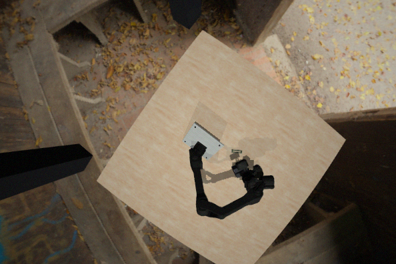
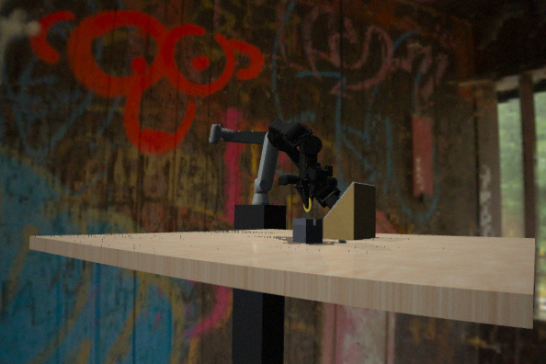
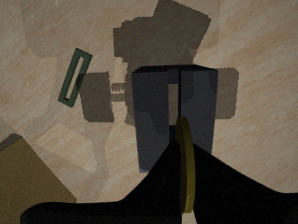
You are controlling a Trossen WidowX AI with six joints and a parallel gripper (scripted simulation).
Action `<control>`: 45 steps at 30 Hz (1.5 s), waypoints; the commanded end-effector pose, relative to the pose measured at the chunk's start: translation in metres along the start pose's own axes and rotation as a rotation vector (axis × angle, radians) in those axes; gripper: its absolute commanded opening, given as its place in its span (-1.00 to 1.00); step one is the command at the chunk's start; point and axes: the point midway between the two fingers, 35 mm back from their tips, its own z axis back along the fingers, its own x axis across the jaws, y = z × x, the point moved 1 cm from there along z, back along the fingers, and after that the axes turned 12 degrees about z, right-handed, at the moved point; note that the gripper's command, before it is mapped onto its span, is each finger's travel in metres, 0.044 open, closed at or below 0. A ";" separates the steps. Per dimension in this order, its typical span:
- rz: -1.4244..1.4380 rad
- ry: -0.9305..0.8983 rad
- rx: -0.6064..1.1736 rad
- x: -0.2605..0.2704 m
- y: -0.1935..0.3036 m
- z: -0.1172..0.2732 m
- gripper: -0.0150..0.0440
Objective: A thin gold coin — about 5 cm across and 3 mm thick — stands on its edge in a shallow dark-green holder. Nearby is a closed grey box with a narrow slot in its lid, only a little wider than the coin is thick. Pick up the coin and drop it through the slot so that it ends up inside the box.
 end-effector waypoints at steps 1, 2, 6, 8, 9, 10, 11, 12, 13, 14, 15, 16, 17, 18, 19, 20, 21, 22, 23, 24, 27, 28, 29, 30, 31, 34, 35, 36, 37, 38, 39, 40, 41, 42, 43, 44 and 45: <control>0.005 -0.001 0.002 0.001 0.000 -0.003 -0.49; 0.006 -0.001 0.003 0.001 0.000 -0.003 -0.49; 0.010 -0.001 0.003 0.001 0.001 -0.005 -0.49; 0.011 -0.001 0.003 0.002 0.001 -0.006 -0.49; 0.012 -0.001 0.003 0.002 0.001 -0.006 -0.49; 0.012 -0.001 0.003 0.002 0.002 -0.007 -0.49; 0.012 -0.001 0.003 0.002 0.002 -0.007 -0.49; 0.012 -0.001 0.003 0.002 0.002 -0.007 -0.49; 0.012 -0.001 0.003 0.002 0.002 -0.008 -0.49; 0.012 -0.001 0.003 0.002 0.002 -0.008 -0.49; 0.012 -0.001 0.003 0.002 0.002 -0.009 -0.49; 0.012 -0.001 0.003 0.002 0.002 -0.009 -0.49; 0.012 -0.001 0.003 0.002 0.001 -0.009 -0.49; 0.012 -0.001 0.003 0.002 0.001 -0.010 -0.49; 0.011 -0.001 0.003 0.002 0.001 -0.010 -0.49; 0.011 -0.001 0.003 0.002 0.001 -0.011 -0.49; 0.011 -0.001 0.003 0.002 0.001 -0.011 -0.49; 0.011 -0.001 0.003 0.001 0.001 -0.011 -0.49; 0.011 -0.001 0.003 0.001 0.001 -0.012 -0.49; 0.011 -0.001 0.003 0.001 0.001 -0.012 -0.49; 0.010 -0.001 0.003 0.001 0.001 -0.014 -0.49; 0.010 -0.001 0.003 0.001 0.001 -0.014 -0.49; 0.010 -0.001 0.003 0.001 0.001 -0.015 -0.49; 0.010 -0.001 0.003 0.001 0.001 -0.015 -0.49; 0.010 -0.001 0.003 0.001 0.001 -0.016 -0.49; 0.011 -0.001 0.003 0.002 0.001 -0.017 -0.49; 0.012 -0.001 0.003 0.002 0.001 -0.017 -0.49; 0.012 -0.001 0.003 0.002 0.001 -0.018 -0.49; 0.012 -0.001 0.003 0.002 0.001 -0.018 -0.49; 0.012 -0.001 0.003 0.002 0.001 -0.019 -0.49; 0.012 -0.001 0.003 0.002 0.001 -0.019 -0.49; 0.012 -0.001 0.003 0.002 0.001 -0.019 -0.49; 0.012 -0.001 0.003 0.002 0.001 -0.020 -0.49; 0.012 -0.001 0.003 0.002 0.001 -0.020 -0.49; 0.004 0.000 -0.004 0.000 0.000 -0.017 -0.40; 0.004 0.000 -0.004 0.000 0.000 -0.017 -0.31; 0.004 0.000 -0.004 0.000 0.000 -0.017 -0.22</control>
